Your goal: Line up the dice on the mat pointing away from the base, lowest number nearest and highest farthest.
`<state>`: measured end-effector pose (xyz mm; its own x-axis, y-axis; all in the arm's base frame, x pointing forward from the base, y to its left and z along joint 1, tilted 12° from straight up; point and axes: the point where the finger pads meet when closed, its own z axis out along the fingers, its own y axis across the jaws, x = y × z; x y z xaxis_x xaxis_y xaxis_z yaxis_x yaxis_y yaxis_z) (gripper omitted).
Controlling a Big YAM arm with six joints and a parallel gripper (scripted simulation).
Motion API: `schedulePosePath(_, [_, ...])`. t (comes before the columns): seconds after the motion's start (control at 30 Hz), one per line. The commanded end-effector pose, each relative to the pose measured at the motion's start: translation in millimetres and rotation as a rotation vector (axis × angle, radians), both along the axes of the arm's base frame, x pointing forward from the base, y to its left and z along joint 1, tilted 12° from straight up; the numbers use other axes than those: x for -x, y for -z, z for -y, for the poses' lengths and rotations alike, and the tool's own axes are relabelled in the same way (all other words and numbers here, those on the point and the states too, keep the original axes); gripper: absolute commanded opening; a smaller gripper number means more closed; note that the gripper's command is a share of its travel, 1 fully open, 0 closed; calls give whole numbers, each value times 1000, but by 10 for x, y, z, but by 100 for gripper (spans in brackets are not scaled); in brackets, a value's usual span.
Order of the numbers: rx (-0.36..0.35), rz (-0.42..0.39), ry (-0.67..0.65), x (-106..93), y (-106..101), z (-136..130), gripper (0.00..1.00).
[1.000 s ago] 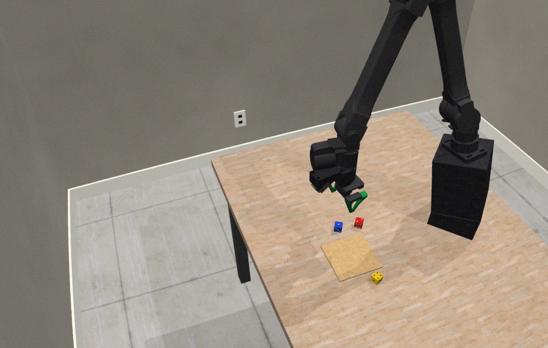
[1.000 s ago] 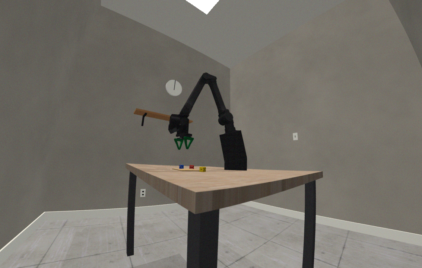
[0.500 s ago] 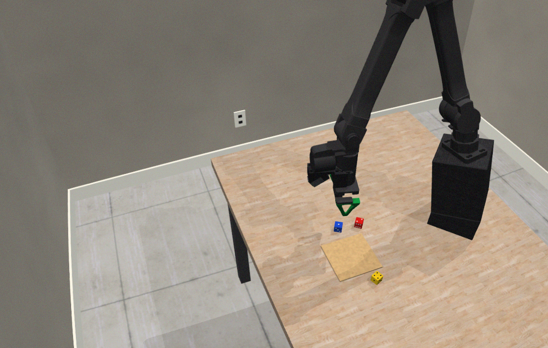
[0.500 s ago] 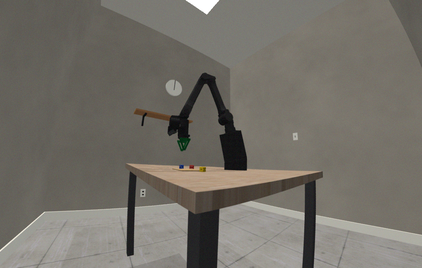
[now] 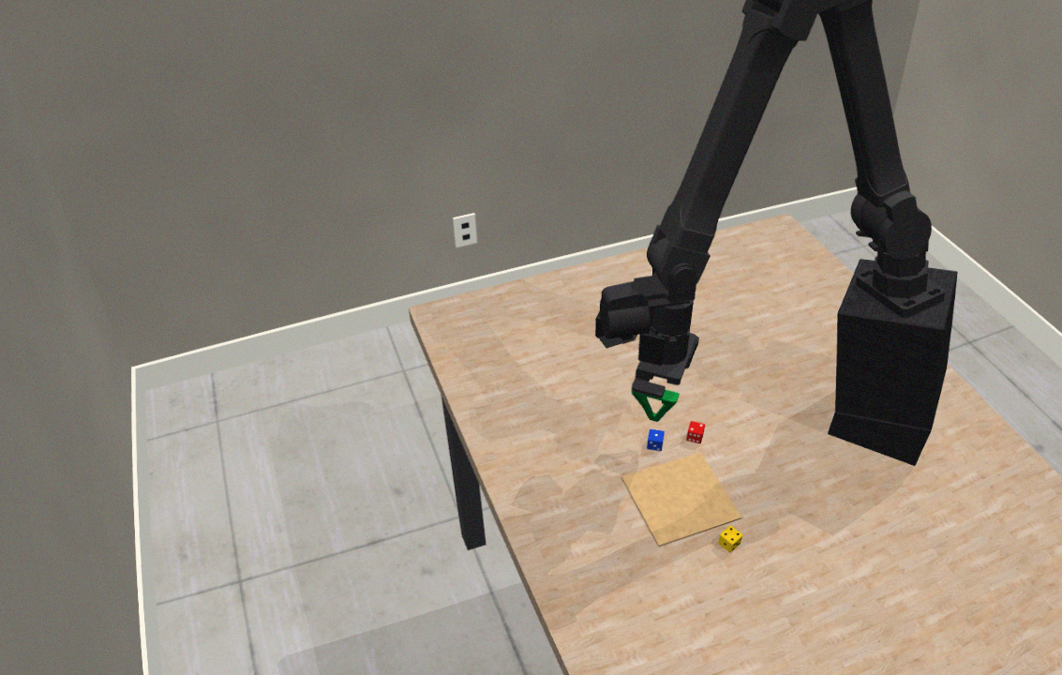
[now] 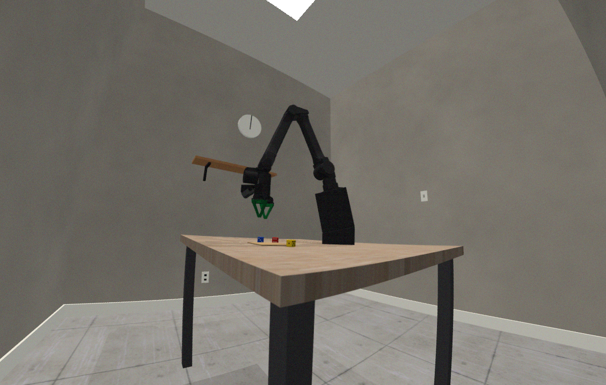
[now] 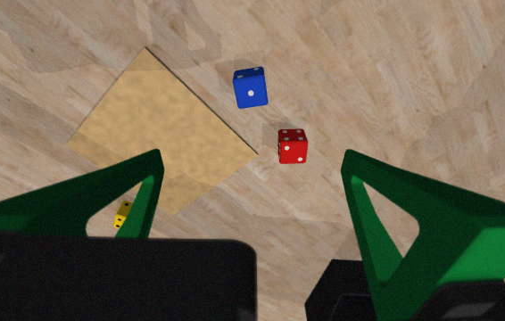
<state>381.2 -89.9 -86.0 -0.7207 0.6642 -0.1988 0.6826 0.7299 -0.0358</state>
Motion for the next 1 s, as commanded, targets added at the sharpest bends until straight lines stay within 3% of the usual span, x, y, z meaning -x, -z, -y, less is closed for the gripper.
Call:
schedulePosePath(0.0, [-8,72,119,-212,-83,70,100])
schedulePosePath(0.47, [-75,143,569,-203,14,87,100])
schedulePosePath(0.57, [-76,143,577,-201,20,88,100])
schedulePosePath(0.63, [-92,154,693,-185,72,86,100])
schedulePosePath(0.93, [-128,204,921,-201,60,93,100])
schedulePosePath(0.97, [-132,198,981,-169,133,94,100])
